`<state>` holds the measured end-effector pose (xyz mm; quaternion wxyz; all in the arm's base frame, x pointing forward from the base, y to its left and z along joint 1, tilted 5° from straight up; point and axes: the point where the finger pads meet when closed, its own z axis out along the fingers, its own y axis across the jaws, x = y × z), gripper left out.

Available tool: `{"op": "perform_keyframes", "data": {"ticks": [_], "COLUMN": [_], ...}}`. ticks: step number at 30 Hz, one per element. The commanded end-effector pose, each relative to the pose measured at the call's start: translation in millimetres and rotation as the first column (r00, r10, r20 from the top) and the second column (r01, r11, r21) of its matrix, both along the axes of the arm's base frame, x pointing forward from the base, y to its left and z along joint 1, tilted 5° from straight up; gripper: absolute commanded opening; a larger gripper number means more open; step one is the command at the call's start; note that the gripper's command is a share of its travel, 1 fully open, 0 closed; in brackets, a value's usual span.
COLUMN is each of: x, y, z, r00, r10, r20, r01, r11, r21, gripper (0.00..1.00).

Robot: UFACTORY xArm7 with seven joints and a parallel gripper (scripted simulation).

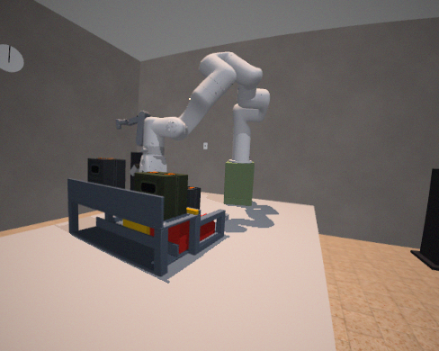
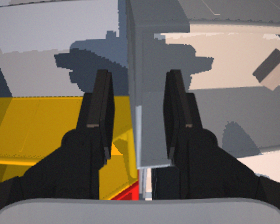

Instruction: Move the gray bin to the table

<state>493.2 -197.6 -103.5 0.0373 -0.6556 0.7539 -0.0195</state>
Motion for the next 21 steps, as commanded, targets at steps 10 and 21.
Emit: {"op": "perform_keyframes", "data": {"ticks": [10, 21], "x": [1.3, 1.3], "y": [-1.1, -1.1], "z": [2.0, 2.0], "r00": [1.000, 1.000], "r10": [-0.001, -0.001], "r20": [0.004, 0.004], "r01": [0.001, 0.001], "r11": [1.000, 1.000], "r21": [-0.002, -0.002], "gripper": [0.00, 0.00]}}
